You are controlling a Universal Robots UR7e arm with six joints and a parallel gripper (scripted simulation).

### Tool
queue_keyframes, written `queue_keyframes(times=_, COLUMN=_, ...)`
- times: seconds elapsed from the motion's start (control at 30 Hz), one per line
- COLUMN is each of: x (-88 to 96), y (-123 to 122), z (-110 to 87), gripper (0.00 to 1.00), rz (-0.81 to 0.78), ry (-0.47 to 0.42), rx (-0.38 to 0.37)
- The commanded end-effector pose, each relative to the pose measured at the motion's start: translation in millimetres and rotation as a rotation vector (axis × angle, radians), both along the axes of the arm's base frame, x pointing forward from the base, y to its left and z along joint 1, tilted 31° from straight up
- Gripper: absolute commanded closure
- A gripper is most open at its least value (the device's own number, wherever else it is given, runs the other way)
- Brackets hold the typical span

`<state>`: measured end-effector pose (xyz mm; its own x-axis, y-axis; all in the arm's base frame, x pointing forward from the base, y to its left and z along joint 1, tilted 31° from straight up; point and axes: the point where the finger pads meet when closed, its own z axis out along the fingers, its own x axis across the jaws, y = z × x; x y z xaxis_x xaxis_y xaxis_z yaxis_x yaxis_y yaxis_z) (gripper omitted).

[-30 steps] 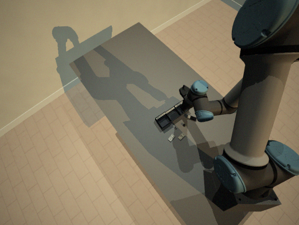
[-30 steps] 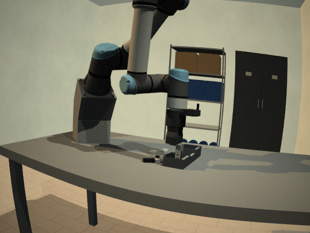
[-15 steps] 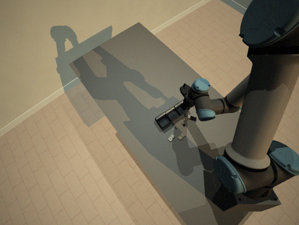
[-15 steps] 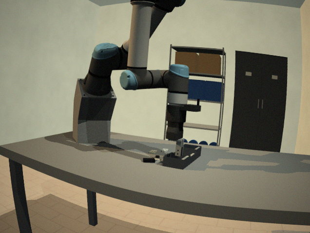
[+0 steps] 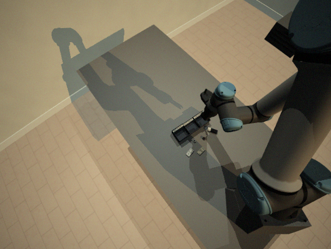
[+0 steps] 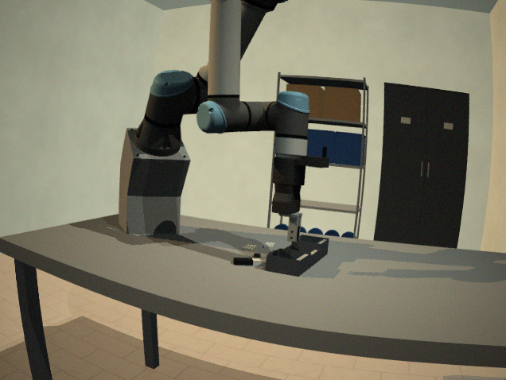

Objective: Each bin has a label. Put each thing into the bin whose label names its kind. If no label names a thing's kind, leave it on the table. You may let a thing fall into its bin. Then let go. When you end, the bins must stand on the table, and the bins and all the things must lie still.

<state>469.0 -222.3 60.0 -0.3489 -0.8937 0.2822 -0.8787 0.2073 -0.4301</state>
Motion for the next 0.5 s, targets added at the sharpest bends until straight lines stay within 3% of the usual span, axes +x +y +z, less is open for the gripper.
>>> queue_keyframes(times=0.0, x=-0.8, y=1.0, z=2.3, gripper=0.69, rz=0.0, ry=0.001, rx=0.001)
queue_keyframes(times=0.07, x=-0.8, y=1.0, z=2.3, gripper=0.69, rz=0.0, ry=0.001, rx=0.001)
queue_keyframes(times=0.47, x=18.2, y=55.0, z=-15.5, gripper=0.69, rz=0.0, ry=0.001, rx=0.001)
